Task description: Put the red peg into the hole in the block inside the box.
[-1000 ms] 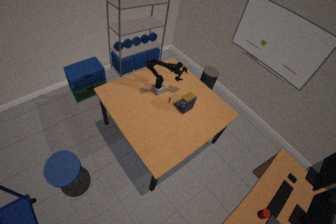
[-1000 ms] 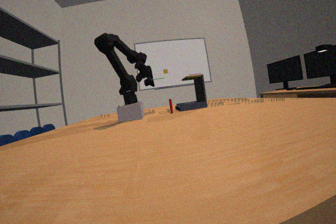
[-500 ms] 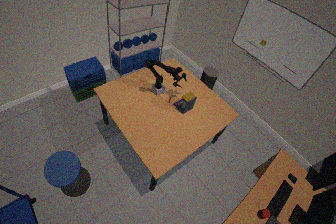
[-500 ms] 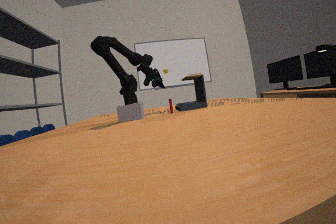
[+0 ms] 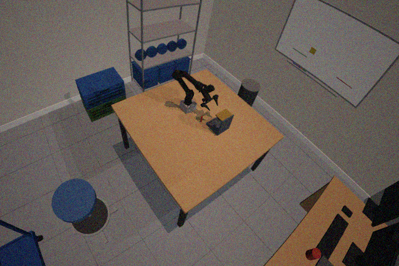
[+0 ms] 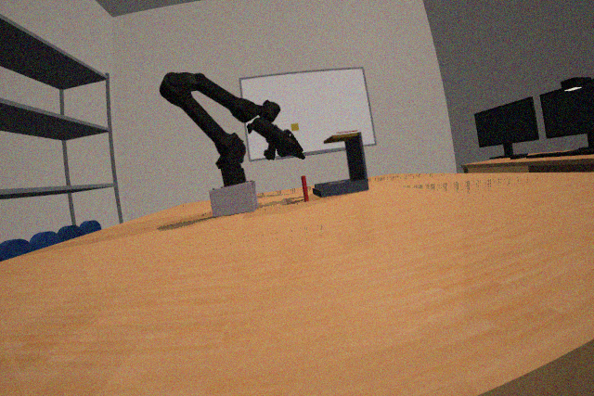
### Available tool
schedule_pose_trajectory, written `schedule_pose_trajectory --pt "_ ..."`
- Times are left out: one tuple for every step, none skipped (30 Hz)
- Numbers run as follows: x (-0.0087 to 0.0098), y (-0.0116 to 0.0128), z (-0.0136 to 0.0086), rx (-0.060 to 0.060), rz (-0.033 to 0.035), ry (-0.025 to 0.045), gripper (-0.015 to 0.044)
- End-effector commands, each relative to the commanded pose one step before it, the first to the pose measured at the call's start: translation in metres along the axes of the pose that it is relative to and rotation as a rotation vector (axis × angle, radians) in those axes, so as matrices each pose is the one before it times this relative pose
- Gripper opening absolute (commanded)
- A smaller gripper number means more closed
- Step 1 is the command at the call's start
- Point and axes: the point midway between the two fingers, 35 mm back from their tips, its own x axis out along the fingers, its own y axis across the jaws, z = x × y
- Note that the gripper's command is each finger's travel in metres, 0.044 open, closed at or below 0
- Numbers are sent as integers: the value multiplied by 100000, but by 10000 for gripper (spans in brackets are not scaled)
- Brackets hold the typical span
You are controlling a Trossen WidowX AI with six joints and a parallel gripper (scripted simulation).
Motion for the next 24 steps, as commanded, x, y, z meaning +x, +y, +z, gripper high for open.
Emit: schedule_pose_trajectory --pt "292 2206 -322 -3018 6913 3345 440" --pt "116 582 -75 -770 2013 734 440" --pt "118 581 -61 -773 2027 690 440" --pt "119 581 -48 -776 2040 646 440" --pt "120 579 -35 -779 2053 601 440" --pt "122 578 -22 -783 2064 557 440" --pt "123 576 -9 -786 2075 512 440" --pt "124 574 4 -790 2085 467 440" --pt "125 572 17 -794 2093 421 440" --pt "127 569 29 -798 2101 376 440" --pt "128 566 42 -802 2108 330 440" --pt "129 563 55 -806 2114 284 440" --pt "130 560 67 -810 2119 238 440" --pt "131 556 80 -815 2123 192 440" --pt "131 552 92 -819 2126 146 440" --pt "110 453 86 -681 1759 86 440" --pt "67 270 56 -410 1056 37 440" --pt "23 90 19 -137 352 10 440" --pt "0 0 0 0 0 0 440" --pt "18 -4 -17 0 0 2 414" --pt "55 -13 -51 0 0 7 387" --pt "55 -12 -51 0 0 8 361" --pt "19 -4 -17 0 0 3 335" --pt "0 0 0 0 0 0 309"
